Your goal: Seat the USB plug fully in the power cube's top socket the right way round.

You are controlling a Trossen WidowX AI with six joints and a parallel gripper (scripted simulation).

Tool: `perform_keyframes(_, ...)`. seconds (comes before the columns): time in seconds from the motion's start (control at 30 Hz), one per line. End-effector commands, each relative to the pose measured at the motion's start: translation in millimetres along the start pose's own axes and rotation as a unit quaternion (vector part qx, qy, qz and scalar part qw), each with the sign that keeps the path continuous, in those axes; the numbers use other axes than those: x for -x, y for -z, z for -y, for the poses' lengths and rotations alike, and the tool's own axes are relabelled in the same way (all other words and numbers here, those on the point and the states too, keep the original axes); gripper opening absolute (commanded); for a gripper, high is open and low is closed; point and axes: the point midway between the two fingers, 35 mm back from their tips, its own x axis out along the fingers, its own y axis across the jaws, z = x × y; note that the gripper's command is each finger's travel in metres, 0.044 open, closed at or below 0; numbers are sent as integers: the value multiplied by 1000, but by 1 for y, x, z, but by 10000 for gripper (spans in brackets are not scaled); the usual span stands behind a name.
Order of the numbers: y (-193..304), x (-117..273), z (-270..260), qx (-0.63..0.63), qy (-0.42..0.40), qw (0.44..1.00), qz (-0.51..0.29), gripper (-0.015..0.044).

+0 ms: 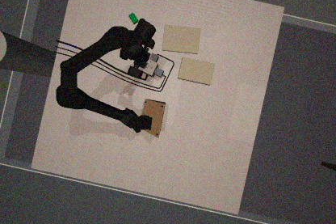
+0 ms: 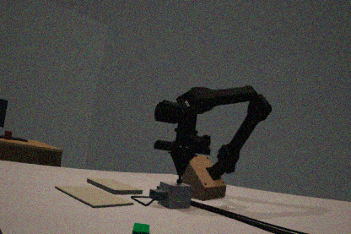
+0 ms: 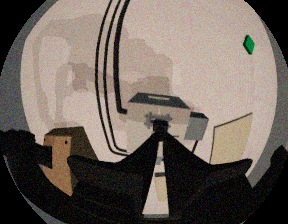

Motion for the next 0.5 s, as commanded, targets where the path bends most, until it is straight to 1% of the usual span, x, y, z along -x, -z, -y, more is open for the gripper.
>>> perform_keyframes(0.0, 0, 0, 0, 1, 0, 1000, 0, 0)
perform_keyframes(0.47, 0, 4, 0, 0, 0, 1000, 0, 0)
